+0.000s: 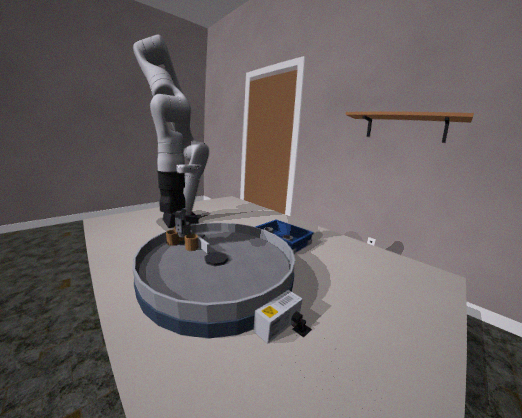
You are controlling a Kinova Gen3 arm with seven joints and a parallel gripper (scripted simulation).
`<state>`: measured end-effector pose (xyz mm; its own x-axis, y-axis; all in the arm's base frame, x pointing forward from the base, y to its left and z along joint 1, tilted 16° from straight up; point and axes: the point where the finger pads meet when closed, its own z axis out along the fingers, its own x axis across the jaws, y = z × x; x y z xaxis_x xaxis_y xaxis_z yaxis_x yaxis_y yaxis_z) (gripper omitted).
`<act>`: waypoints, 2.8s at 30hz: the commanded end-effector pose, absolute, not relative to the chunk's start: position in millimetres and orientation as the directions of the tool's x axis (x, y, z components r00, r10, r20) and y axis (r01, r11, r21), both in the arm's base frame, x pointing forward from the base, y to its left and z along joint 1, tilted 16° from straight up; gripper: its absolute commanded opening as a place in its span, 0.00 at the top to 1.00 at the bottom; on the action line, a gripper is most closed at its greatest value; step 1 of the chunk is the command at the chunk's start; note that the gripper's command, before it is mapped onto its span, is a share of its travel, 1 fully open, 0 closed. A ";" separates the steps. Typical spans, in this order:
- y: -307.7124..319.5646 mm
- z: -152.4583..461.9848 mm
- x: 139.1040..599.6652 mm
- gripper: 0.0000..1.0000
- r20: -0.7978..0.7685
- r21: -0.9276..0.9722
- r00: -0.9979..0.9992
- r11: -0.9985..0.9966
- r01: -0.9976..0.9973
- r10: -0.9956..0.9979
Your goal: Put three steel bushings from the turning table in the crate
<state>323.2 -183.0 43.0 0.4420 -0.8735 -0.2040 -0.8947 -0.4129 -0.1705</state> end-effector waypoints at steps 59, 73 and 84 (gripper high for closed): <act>-187.6 60.4 321.7 1.00 -0.207 -0.167 0.447 -0.418 -0.893 -0.871; -191.7 75.2 320.9 1.00 -0.210 -0.167 0.449 -0.420 -0.892 -0.869; -197.2 91.7 320.6 1.00 -0.211 -0.167 0.449 -0.420 -0.892 -0.868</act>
